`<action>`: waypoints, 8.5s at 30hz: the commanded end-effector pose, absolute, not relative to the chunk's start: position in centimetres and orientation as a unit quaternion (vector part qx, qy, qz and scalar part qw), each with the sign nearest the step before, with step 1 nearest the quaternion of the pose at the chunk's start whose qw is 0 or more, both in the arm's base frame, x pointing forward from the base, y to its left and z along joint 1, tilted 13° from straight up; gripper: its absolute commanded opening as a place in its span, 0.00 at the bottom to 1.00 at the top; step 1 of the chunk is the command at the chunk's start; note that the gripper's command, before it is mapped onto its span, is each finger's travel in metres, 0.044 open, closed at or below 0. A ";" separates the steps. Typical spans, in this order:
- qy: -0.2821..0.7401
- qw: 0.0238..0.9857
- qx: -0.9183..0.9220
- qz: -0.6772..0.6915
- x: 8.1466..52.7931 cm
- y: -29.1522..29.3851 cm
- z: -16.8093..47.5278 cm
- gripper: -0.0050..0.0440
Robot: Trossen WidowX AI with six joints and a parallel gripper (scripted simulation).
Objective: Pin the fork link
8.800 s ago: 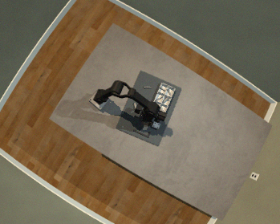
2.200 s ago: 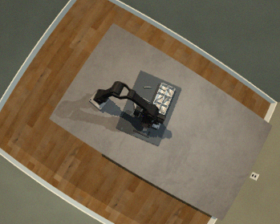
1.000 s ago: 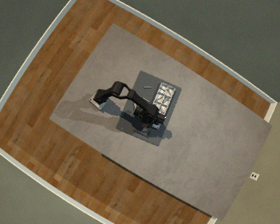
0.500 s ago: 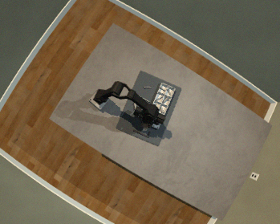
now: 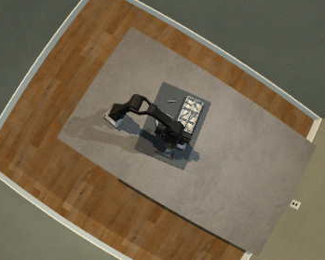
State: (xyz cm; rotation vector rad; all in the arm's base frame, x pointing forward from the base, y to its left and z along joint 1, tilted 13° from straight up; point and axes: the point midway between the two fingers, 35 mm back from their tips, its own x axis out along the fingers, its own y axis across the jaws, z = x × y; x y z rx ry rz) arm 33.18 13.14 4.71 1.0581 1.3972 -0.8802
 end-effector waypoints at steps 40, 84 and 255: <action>0.584 0.565 0.459 -0.360 33.8 12.5 9.3 0.41; 0.584 0.564 0.459 -0.360 33.8 12.5 9.3 0.00; 0.623 0.529 0.466 -0.339 32.7 14.6 4.7 0.00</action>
